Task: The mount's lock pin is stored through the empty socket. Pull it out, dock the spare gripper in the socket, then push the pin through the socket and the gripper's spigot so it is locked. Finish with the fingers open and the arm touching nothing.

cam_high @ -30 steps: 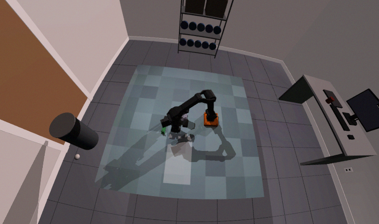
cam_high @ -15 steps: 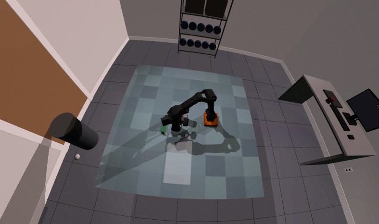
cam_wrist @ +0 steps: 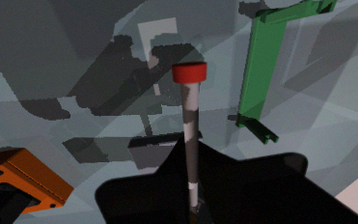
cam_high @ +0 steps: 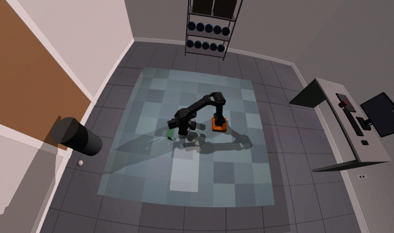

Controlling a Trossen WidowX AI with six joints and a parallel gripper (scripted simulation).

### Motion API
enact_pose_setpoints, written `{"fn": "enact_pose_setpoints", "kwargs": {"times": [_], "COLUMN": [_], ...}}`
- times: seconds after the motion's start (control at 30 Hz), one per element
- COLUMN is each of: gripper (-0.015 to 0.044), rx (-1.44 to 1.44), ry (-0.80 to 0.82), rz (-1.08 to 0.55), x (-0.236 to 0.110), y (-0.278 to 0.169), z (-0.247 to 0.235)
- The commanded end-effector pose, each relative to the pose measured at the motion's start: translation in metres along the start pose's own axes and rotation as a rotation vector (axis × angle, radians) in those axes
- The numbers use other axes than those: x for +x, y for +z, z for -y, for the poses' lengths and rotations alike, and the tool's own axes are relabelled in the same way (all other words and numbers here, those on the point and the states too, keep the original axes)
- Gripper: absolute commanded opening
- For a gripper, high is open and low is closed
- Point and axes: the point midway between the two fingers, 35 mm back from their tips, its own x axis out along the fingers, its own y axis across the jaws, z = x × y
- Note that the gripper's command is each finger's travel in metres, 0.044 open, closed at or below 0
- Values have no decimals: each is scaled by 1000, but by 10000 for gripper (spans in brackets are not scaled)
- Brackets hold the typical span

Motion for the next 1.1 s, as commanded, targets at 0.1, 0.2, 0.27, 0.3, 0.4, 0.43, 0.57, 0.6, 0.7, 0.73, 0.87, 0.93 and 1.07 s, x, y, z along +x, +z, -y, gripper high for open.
{"fn": "enact_pose_setpoints", "kwargs": {"times": [0.1, 0.2, 0.27, 0.3, 0.4, 0.43, 0.57, 0.6, 0.7, 0.73, 0.87, 0.93, 1.07], "gripper": [0, 0, 0, 0, 0, 0, 0, 0, 0, 0, 0, 0, 0], "rx": [-3, -3, -3, -3, -3, -3, -3, -3, -4, -4, -4, -4, -4], "ry": [-1, -1, 0, 0, 0, 1, 1, 1, 2, 2, 3, 3, 4], "rz": [0, 0, 0, 0, 0, 0, 0, 0, 0, 0, 0, 0, 0], "x": [1, 2, 2, 2, 3, 3, 4, 4, 4, 4, 5, 6, 6], "y": [-5, -7, -8, -9, -11, -12, -14, -14, -17, -17, -19, -21, -24], "z": [0, 0, 0, 0, 0, 0, 0, 0, 0, 0, 0, 0, 0]}}
